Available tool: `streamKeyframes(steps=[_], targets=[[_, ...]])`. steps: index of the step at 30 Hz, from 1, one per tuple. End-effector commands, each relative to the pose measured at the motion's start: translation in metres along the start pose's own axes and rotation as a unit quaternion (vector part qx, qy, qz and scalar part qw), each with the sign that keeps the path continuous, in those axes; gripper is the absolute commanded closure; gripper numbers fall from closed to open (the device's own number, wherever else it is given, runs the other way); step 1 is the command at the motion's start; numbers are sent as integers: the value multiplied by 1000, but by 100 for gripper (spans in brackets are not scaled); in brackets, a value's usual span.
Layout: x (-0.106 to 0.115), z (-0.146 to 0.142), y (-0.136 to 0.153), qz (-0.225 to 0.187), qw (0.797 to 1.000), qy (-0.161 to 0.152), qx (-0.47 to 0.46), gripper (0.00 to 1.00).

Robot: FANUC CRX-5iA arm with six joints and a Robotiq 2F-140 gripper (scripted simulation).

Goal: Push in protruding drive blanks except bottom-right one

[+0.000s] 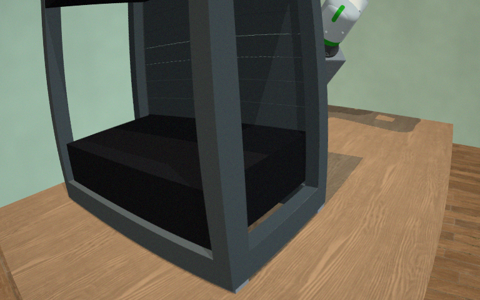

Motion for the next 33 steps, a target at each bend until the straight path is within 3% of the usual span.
streamKeyframes(steps=[1, 7, 13, 18, 24, 33], targets=[[1, 7, 0, 0, 1000, 0, -1, 100], [2, 41, -6, 0, 1000, 0, -1, 100], [3, 54, -8, 0, 1000, 0, -1, 100], [-1, 55, -8, 0, 1000, 0, -1, 100], [-32, 55, -8, 0, 1000, 0, -1, 100], [-36, 55, -8, 0, 1000, 0, -1, 100]])
Point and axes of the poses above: the point where the finger pads meet when closed, its own x axis back along the fingers, its own z axis across the jaws, y = z × x, the point moved 4 cm from there along x, back along the fingers, and after that the axes turned 9 degrees about -x, right-handed, at the moved point
